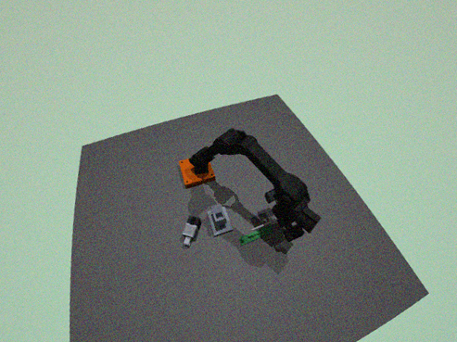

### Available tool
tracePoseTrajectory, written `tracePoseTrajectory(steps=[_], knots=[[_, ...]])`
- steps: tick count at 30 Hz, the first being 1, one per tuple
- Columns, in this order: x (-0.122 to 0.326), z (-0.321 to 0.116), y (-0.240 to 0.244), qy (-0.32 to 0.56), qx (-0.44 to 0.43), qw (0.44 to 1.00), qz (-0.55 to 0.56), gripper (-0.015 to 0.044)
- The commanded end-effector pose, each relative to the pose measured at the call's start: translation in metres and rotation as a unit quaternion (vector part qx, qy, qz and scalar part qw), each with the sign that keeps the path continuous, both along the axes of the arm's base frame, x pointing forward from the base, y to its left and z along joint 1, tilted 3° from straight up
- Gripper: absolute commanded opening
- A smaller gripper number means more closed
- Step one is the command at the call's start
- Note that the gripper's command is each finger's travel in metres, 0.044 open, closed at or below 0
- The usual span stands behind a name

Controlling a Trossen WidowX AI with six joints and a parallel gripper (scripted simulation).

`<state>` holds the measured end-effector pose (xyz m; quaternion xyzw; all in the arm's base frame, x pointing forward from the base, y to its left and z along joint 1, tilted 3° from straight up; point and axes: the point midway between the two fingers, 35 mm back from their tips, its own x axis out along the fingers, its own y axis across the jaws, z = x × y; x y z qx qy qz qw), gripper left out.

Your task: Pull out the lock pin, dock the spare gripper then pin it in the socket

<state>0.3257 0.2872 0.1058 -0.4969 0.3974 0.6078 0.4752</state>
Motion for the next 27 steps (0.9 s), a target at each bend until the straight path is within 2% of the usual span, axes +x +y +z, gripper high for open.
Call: tracePoseTrajectory(steps=[1, 27], knots=[[0.0, -0.007, 0.001, 0.0, 0.0, 1.0, 0.003, 0.0], [0.002, -0.046, 0.004, 0.0, 0.0, 1.0, 0.004, 0.0]])
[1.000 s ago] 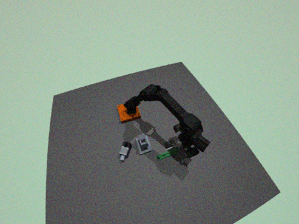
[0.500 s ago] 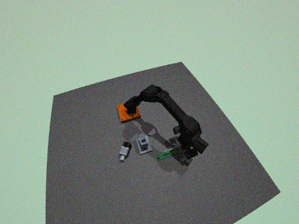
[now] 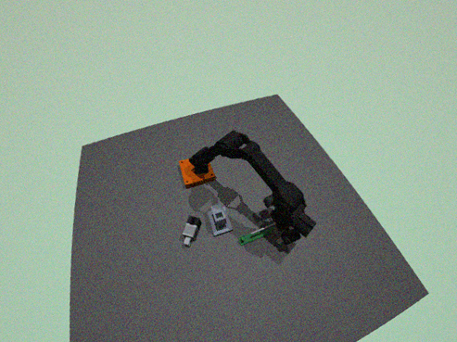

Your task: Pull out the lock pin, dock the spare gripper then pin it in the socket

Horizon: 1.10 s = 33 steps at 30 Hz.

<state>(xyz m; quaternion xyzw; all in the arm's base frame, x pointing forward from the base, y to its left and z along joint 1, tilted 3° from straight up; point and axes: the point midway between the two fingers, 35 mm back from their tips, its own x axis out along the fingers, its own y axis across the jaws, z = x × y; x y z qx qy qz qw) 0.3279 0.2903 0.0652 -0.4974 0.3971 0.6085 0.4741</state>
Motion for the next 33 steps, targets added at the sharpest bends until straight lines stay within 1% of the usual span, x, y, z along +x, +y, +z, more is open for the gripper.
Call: tracePoseTrajectory(steps=[1, 12, 19, 20, 24, 33], knots=[[0.0, -0.007, 0.001, 0.0, 0.0, 1.0, 0.002, 0.0], [0.0, -0.01, 0.001, 0.0, 0.0, 1.0, 0.002, 0.0], [0.0, -0.009, 0.0, 0.0, 0.0, 1.0, 0.0, 0.0184], [0.0, -0.009, 0.0, 0.0, 0.0, 1.0, 0.0, 0.02], [0.0, -0.009, 0.0, 0.0, 0.0, 1.0, 0.0, 0.02], [-0.003, 0.01, -0.002, 0.007, -0.005, 1.0, 0.0, 0.02]])
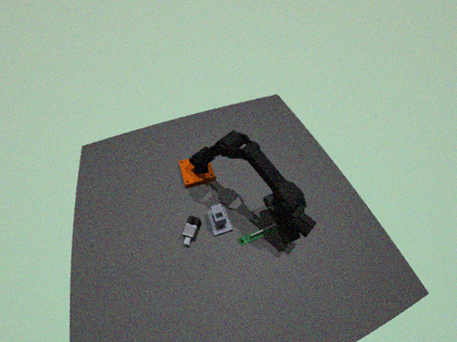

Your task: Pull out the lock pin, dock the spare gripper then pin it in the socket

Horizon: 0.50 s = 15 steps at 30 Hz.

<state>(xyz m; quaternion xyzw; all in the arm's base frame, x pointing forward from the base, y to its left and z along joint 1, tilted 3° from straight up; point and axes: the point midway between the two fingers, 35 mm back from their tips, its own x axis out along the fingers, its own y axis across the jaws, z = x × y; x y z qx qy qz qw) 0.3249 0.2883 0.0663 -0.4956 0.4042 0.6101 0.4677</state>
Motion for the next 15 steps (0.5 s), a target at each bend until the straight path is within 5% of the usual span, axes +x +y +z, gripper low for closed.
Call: tracePoseTrajectory(steps=[1, 15], knots=[[0.0, 0.01, -0.001, -0.001, 0.0, 1.0, 0.0, 0.02], [-0.004, 0.035, -0.004, 0.007, -0.006, 1.0, 0.0, 0.02]])
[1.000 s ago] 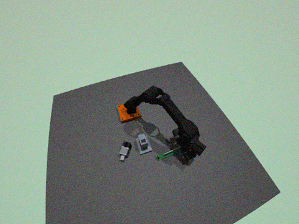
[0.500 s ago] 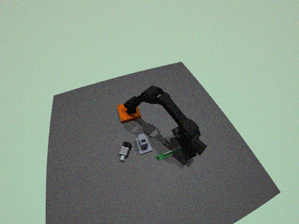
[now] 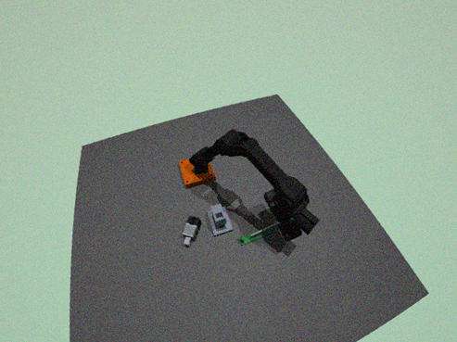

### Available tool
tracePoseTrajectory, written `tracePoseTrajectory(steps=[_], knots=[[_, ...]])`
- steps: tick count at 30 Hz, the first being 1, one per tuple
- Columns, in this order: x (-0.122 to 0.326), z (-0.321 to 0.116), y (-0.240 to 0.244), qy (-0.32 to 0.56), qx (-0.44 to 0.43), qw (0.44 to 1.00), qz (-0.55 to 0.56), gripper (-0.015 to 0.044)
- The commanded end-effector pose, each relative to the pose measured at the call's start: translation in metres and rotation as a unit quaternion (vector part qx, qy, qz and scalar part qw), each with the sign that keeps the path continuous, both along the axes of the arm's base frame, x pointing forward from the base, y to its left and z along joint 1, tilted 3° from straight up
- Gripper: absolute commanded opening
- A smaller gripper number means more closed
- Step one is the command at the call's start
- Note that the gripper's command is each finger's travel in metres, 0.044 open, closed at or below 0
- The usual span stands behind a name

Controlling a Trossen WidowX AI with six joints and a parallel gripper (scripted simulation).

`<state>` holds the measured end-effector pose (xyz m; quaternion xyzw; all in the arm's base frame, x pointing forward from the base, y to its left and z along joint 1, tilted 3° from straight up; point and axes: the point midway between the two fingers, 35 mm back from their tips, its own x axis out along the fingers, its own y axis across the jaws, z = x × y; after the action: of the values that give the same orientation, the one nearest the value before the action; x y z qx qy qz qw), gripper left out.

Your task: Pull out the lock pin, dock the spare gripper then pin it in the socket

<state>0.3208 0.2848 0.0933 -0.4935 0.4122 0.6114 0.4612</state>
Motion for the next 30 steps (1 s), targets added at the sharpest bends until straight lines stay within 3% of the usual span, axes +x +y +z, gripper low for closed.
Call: tracePoseTrajectory(steps=[1, 13, 18, 24, 30], knots=[[0.0, 0.011, -0.001, 0.0, 0.0, 1.0, 0.0, 0.02], [-0.004, 0.035, -0.003, 0.005, -0.004, 1.0, 0.0, 0.02], [-0.003, 0.027, -0.003, 0.006, -0.004, 1.0, 0.0, 0.0331], [0.014, 0.077, -0.058, -0.048, 0.014, 0.999, 0.004, 0.018], [0.016, 0.084, -0.066, -0.056, 0.016, 0.998, 0.004, 0.018]])
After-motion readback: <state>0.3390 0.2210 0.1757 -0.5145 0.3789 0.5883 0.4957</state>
